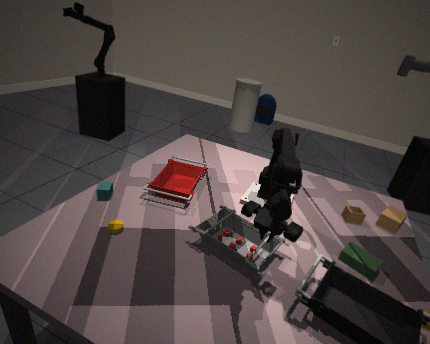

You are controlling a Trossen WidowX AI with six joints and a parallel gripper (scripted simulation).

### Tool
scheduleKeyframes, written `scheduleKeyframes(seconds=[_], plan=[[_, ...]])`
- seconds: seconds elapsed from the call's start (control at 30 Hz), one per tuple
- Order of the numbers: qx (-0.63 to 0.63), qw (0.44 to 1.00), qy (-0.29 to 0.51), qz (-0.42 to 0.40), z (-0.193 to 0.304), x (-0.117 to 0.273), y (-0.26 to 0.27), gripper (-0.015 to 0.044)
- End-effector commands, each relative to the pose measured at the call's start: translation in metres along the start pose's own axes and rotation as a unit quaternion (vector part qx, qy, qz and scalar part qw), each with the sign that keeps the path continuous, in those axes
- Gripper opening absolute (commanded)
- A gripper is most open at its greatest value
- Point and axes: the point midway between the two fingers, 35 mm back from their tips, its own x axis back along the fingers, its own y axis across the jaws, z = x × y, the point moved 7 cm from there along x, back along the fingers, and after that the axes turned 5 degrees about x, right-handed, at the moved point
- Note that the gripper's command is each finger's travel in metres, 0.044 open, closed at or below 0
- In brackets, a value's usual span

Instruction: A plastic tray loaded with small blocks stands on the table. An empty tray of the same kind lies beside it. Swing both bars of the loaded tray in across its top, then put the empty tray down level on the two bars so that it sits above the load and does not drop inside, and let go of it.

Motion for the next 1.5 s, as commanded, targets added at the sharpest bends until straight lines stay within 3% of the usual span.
scheduleKeyframes(seconds=[0.0,0.53,0.67,1.47], plan=[[0.000,1.000,0.001,0.000,0.0000,-0.0017,0.0000,0.0089],[0.000,1.000,0.001,0.000,0.0000,-0.0017,0.0000,0.0089],[0.000,1.000,0.001,0.000,0.0000,-0.0017,0.0000,0.0000],[0.000,1.000,0.000,0.000,0.0000,-0.0006,0.0000,0.0000]])
